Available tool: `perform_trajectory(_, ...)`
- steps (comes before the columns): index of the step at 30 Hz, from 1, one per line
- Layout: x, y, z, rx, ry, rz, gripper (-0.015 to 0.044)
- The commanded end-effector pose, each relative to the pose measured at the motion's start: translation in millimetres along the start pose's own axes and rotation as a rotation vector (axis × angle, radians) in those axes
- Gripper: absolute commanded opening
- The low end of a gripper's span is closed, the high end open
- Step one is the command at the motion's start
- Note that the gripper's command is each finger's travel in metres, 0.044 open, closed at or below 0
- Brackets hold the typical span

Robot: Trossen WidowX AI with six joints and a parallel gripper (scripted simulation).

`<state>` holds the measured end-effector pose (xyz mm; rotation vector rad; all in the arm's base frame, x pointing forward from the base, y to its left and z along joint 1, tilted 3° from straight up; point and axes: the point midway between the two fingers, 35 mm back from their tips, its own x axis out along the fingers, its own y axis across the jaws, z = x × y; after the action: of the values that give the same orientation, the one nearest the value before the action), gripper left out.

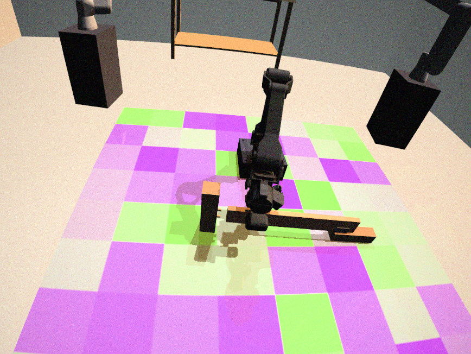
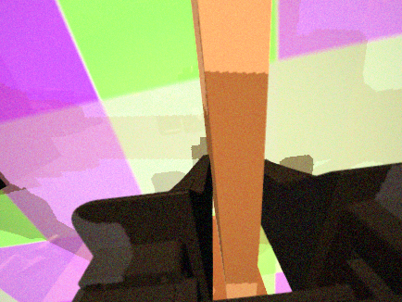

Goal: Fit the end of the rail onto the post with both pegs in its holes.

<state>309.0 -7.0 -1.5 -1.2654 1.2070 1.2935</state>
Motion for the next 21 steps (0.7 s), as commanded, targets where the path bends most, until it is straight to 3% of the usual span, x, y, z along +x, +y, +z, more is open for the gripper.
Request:
perform_trajectory(1, -1.3, -2.5, -2.3, -0.003, 0.004, -0.008, 0.0000)
perform_trajectory(21, -2.5, -2.7, -8.5, -0.003, 0.004, -0.008, 0.0000)
